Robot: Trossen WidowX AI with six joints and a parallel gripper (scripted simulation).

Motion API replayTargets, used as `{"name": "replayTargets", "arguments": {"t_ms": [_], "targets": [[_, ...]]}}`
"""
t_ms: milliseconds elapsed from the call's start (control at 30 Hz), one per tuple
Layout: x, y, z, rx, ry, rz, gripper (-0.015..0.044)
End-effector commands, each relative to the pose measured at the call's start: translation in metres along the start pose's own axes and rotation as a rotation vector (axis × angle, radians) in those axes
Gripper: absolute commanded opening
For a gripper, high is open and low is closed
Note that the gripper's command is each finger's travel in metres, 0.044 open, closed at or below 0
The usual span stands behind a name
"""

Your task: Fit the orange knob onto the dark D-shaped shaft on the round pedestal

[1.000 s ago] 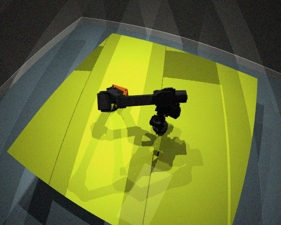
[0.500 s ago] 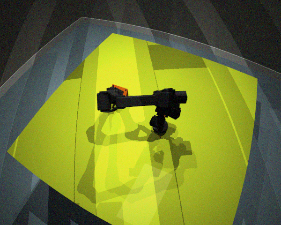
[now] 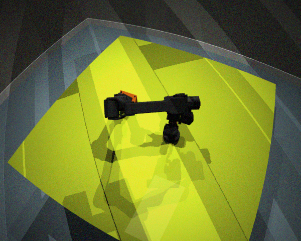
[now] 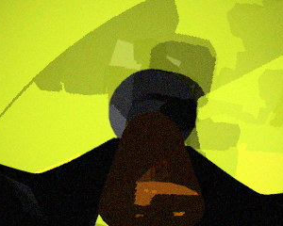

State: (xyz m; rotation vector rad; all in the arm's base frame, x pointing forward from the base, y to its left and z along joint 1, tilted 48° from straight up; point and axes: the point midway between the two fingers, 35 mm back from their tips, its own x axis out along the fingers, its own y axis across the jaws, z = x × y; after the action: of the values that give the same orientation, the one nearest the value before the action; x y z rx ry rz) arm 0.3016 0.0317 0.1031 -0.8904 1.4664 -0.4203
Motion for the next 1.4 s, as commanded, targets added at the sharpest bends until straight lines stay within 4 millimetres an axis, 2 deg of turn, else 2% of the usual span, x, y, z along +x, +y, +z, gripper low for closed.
{"name": "replayTargets", "arguments": {"t_ms": [0,600,967,1200,1367], "targets": [[-0.0003,0.0028,0.0007,-0.038,-0.005,0.002,0.0],[0.0031,-0.0004,0.0016,-0.037,-0.005,0.002,0.0],[-0.0023,-0.0004,0.0005,-0.038,-0.005,0.002,0.0],[-0.0027,0.0001,0.0013,-0.236,-0.005,0.002,0.0],[-0.0008,0.0007,0.0012,-0.247,-0.005,0.002,0.0]]}}
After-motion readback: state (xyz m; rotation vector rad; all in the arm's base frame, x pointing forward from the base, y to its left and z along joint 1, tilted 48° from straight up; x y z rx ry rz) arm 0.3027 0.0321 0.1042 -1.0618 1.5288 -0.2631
